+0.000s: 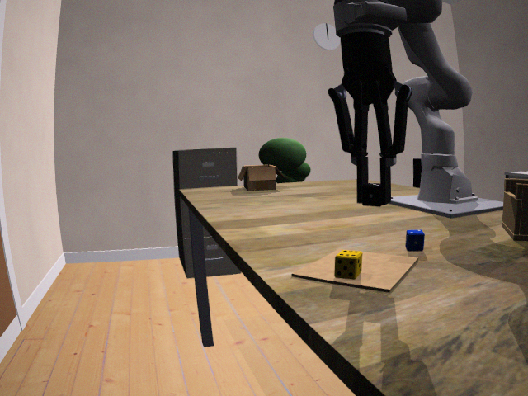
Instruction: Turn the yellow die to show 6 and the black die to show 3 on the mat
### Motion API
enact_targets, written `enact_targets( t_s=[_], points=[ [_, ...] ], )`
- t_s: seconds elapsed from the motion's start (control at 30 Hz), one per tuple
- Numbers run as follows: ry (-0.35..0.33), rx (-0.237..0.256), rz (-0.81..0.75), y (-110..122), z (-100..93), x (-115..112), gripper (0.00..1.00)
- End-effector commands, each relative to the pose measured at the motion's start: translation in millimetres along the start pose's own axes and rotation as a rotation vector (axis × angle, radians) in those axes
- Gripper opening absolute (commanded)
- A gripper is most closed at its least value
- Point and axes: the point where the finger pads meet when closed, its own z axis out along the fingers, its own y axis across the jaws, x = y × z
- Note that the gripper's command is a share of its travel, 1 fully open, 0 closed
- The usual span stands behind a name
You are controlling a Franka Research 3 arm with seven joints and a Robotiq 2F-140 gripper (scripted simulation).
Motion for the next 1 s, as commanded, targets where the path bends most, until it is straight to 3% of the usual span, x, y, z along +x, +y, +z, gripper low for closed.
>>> enact_targets(
  t_s=[0.0, 0.27, 0.5, 0.97],
  points=[
    [0.007, -0.003, -0.005, 1, 17.2, 2, 0.24],
    [0.007, -0.003, -0.005, 1, 54.7, 3, 0.24],
    [0.007, -0.003, -0.005, 1, 69.9, 3, 0.24],
    [0.007, -0.003, -0.005, 1, 76.2, 3, 0.24]
  ],
)
